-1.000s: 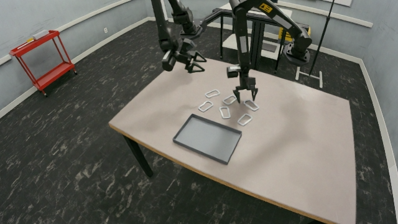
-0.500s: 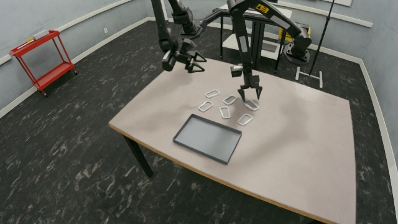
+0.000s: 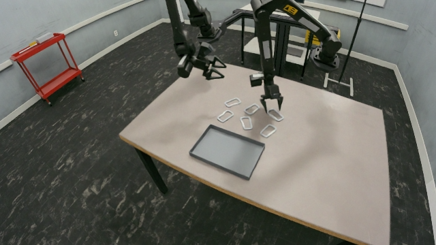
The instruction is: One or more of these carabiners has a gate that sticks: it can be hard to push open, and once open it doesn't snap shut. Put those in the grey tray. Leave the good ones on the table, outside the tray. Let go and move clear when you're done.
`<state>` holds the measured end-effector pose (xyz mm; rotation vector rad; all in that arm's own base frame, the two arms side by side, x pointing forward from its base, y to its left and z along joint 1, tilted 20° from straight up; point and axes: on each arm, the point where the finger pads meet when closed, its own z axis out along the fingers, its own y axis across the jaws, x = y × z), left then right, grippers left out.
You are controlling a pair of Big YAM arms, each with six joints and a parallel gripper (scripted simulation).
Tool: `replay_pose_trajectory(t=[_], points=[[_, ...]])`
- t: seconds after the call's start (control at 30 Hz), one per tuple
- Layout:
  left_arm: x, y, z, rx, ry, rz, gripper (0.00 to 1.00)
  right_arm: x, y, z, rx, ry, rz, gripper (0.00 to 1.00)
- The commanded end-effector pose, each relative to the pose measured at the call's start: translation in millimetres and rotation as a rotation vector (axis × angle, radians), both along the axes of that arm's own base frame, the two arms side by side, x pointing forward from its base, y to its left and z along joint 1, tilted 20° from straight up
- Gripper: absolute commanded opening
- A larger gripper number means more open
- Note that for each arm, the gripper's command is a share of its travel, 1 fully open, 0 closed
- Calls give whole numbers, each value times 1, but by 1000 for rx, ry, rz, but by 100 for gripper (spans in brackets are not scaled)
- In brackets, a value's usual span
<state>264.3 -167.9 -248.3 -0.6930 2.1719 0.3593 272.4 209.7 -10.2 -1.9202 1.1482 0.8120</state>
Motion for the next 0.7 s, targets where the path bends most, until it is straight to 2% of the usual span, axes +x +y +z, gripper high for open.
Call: replay_pose_trajectory(t=[0.0,0.1,0.17,0.23,0.37,0.67], points=[[41,-24,18,48,129,-134,79,1,0,0,2,2,-3,100],[64,-32,26,59,214,-207,79,1,0,0,2,2,-3,100],[68,-27,28,69,266,-243,79,1,0,0,2,2,-3,100],[68,-27,28,69,266,-243,79,1,0,0,2,2,-3,100],[76,-20,32,96,372,-341,79,1,0,0,2,2,-3,100],[96,-3,42,134,575,-627,79,1,0,0,2,2,-3,100]])
